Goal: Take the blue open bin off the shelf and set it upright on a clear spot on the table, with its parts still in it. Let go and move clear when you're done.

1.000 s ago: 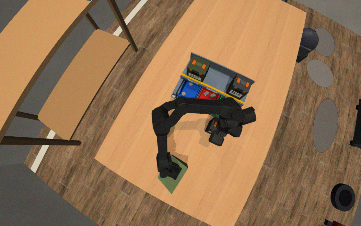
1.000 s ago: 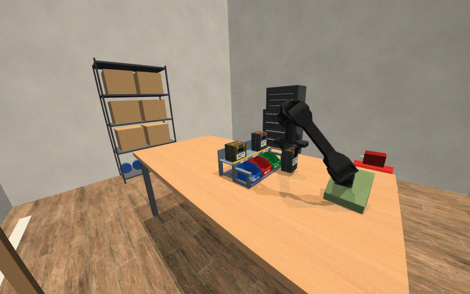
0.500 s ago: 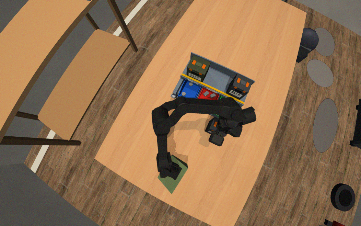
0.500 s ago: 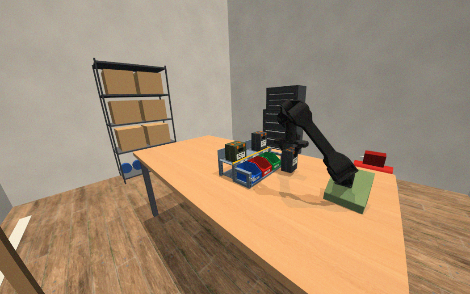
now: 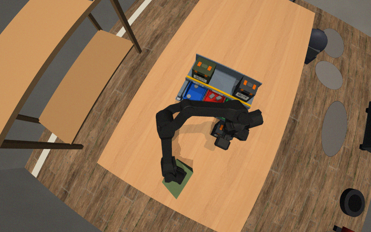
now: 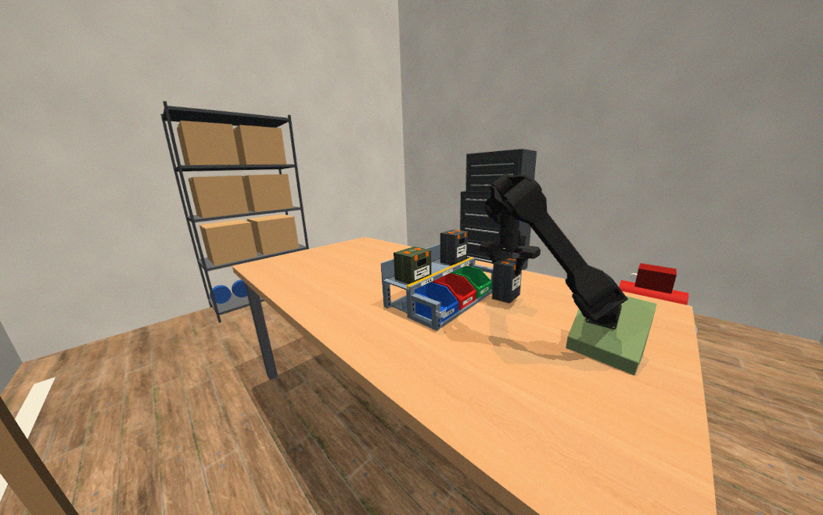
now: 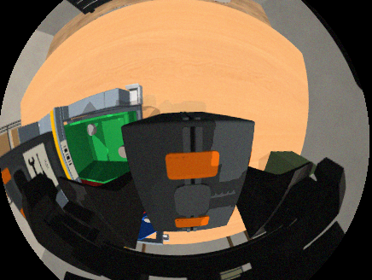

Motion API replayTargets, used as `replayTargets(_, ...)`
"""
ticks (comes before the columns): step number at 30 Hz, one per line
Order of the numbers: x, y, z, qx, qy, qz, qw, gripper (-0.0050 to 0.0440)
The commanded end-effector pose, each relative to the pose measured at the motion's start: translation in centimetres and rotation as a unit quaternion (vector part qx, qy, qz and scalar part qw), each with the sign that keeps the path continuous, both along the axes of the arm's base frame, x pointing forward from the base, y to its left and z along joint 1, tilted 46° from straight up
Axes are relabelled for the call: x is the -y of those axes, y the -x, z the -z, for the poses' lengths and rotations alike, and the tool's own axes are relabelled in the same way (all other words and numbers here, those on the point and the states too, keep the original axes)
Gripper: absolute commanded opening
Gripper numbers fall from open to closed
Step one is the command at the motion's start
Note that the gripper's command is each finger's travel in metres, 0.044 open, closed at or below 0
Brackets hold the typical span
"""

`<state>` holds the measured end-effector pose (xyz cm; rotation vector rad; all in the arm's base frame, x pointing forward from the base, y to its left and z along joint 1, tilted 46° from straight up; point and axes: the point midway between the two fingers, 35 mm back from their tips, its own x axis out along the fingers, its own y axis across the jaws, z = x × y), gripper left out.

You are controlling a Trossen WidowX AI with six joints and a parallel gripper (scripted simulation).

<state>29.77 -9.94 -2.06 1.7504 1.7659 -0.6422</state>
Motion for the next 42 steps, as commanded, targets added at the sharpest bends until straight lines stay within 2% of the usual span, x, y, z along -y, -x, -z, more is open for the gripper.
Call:
replayTargets(1,1.22,-0.34,-1.16,0.017,0.014,0.015,1.000,0.0000)
replayTargets(14,0.58,-0.33,-0.66,0.011,0.008,0.005,1.000,0.0000)
replayTargets(42,1.22,-0.34,-1.16,0.017,0.014,0.015,1.000,0.0000)
